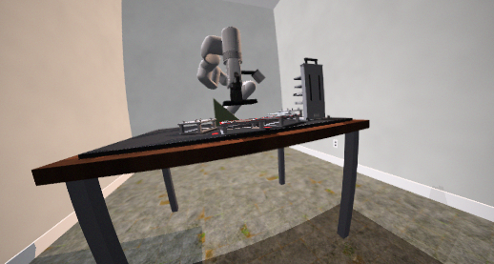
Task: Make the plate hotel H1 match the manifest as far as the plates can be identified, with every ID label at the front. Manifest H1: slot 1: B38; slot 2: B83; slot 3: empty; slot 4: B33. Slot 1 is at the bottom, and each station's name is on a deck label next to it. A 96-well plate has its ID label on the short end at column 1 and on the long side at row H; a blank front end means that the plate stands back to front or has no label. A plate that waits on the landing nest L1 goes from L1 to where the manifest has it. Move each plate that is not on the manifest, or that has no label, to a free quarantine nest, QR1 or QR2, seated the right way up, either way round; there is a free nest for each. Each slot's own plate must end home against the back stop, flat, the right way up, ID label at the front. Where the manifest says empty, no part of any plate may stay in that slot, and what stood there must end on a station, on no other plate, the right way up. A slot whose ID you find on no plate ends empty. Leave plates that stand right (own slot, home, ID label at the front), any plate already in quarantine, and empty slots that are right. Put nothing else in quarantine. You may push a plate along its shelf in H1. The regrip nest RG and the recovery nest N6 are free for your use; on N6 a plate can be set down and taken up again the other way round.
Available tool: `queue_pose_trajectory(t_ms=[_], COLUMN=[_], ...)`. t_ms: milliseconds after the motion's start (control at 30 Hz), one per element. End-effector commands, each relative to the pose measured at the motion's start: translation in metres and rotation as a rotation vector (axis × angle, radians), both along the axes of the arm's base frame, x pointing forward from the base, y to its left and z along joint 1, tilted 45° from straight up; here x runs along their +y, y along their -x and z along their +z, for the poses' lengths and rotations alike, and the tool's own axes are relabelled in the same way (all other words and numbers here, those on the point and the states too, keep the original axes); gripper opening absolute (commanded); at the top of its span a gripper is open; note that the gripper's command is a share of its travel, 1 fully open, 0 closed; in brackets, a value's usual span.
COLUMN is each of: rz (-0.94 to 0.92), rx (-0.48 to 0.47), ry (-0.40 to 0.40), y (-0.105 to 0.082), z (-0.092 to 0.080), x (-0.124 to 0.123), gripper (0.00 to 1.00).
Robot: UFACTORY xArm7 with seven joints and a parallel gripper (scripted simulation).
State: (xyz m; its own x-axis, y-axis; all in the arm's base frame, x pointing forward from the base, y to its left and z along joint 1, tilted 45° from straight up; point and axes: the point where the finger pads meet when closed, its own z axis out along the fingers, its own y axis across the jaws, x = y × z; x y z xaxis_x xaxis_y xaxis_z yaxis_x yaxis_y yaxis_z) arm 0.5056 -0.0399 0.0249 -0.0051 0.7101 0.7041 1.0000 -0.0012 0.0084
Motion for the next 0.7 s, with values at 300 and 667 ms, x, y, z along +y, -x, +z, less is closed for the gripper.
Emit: queue_pose_trajectory(t_ms=[300, 667], rz=[-0.005, -0.005], rx=[-0.004, -0.004], ry=[-0.001, -0.001], y=[-0.0012, -0.0013], z=[-0.0024, -0.0095], x=[0.0021, 0.0092], gripper=[0.0, 0.0])
